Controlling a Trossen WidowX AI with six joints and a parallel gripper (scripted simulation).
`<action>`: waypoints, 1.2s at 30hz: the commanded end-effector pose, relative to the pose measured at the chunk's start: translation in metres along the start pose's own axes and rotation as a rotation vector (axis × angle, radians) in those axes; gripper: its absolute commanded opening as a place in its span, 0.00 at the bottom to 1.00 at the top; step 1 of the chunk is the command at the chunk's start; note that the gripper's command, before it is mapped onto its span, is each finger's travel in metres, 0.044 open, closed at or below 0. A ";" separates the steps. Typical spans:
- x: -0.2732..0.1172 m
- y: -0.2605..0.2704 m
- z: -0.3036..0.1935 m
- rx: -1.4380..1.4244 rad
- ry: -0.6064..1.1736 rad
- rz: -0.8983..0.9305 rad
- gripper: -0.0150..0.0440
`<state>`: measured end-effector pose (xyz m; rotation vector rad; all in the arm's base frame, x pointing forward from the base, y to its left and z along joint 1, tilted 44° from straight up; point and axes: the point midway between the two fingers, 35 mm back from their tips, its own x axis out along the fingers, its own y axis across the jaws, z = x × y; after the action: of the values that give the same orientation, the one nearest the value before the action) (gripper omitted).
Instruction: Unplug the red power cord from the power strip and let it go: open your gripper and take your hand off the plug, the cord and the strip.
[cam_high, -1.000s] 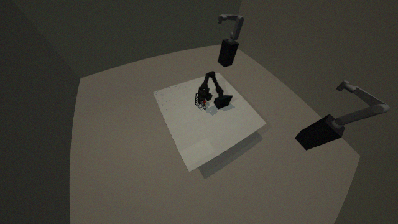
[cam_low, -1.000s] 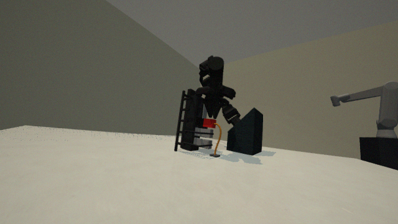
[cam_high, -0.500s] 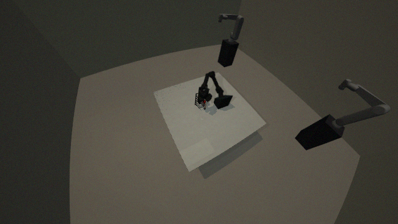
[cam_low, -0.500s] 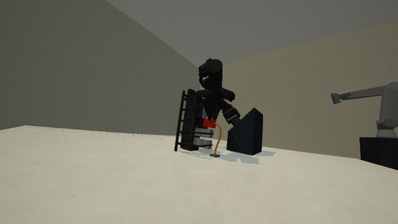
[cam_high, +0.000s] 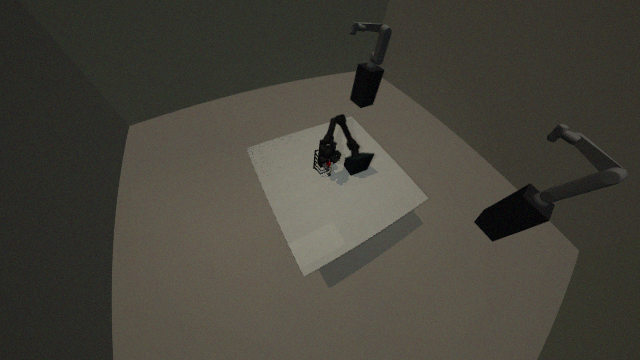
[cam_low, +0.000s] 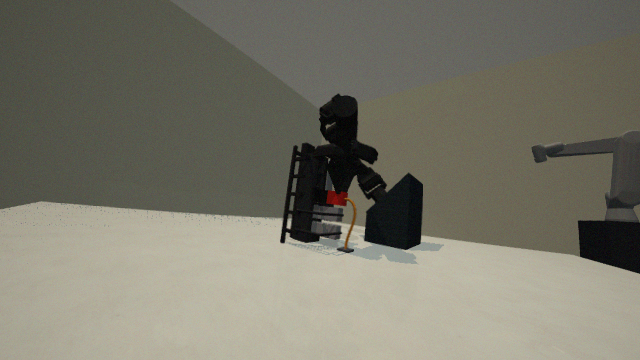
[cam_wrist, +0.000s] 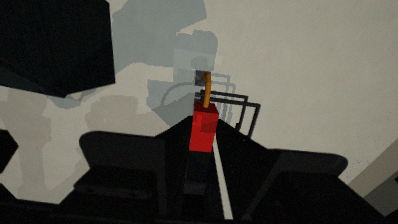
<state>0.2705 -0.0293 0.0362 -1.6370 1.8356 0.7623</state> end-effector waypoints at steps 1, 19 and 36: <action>0.000 0.000 0.000 0.000 0.000 0.000 0.25; -0.001 -0.002 0.027 -0.003 -0.003 0.000 0.25; 0.000 0.000 0.031 -0.006 0.003 0.004 0.65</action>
<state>0.2722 -0.0046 0.0143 -1.6370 1.8382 0.7683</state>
